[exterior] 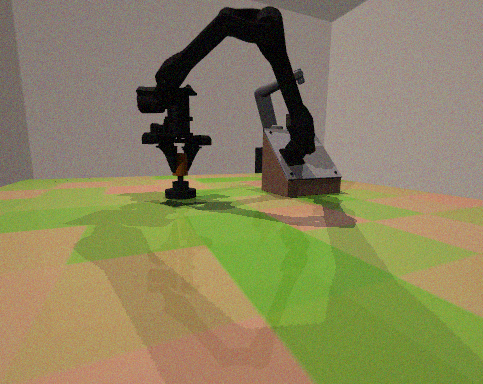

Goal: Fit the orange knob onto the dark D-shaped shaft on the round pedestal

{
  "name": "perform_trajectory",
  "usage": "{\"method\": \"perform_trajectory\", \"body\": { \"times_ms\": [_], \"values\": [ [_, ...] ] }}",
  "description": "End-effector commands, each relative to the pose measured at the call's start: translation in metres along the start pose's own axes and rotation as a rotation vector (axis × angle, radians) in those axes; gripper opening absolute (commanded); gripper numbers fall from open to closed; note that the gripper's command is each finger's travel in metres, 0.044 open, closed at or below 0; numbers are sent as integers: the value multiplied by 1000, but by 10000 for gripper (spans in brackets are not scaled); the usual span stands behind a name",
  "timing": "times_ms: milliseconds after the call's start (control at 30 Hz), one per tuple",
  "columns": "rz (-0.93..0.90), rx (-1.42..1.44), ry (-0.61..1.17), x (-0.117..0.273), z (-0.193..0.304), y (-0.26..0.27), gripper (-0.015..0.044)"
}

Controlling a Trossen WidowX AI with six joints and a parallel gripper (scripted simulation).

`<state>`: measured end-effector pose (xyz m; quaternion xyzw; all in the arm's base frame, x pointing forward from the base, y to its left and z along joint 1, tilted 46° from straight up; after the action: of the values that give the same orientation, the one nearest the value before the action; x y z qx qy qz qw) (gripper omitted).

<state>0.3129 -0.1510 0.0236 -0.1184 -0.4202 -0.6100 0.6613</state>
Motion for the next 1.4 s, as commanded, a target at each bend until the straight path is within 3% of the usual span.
{"method": "perform_trajectory", "body": {
  "times_ms": [0,367,1367],
  "values": [
    [-2,-4,-3,3,0,-1,0],
    [-2,-213,-3,6,-2,-3,0],
    [-2,-299,-3,5,-2,1,0]
  ]
}}
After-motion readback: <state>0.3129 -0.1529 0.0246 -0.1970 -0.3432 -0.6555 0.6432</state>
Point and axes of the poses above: the point midway between the two fingers, 35 mm back from their tips, its own x axis back along the fingers, its own y axis across the jaws, z = x × y, the point moved 10 cm from there along x, back along the fingers, and after that the axes turned 5 degrees about x, right-handed, at the moved point
